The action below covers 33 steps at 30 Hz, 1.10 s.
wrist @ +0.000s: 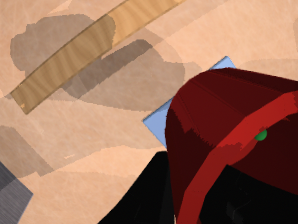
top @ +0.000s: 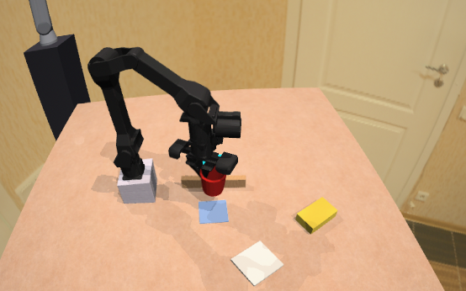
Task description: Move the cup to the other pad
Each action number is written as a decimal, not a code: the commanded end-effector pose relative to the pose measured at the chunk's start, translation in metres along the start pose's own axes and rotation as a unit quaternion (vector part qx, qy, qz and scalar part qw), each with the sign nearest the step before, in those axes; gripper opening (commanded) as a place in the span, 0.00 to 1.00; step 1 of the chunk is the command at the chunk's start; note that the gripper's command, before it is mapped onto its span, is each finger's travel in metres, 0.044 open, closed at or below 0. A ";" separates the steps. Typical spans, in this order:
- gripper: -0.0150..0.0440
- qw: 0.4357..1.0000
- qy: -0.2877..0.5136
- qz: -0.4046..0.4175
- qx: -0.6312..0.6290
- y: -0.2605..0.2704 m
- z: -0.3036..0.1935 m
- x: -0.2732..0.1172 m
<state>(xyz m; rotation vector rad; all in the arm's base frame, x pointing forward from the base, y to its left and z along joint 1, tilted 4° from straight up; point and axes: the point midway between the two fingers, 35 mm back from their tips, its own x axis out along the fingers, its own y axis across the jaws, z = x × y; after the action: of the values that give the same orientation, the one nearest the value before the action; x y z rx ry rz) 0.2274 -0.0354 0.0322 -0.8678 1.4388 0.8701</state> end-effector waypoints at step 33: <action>0.25 1.000 -0.004 0.002 0.001 0.027 0.058 -0.002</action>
<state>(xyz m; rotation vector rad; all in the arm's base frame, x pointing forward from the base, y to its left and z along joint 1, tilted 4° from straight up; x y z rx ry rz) 0.2297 0.0211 0.0328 -0.8645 1.4344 0.8716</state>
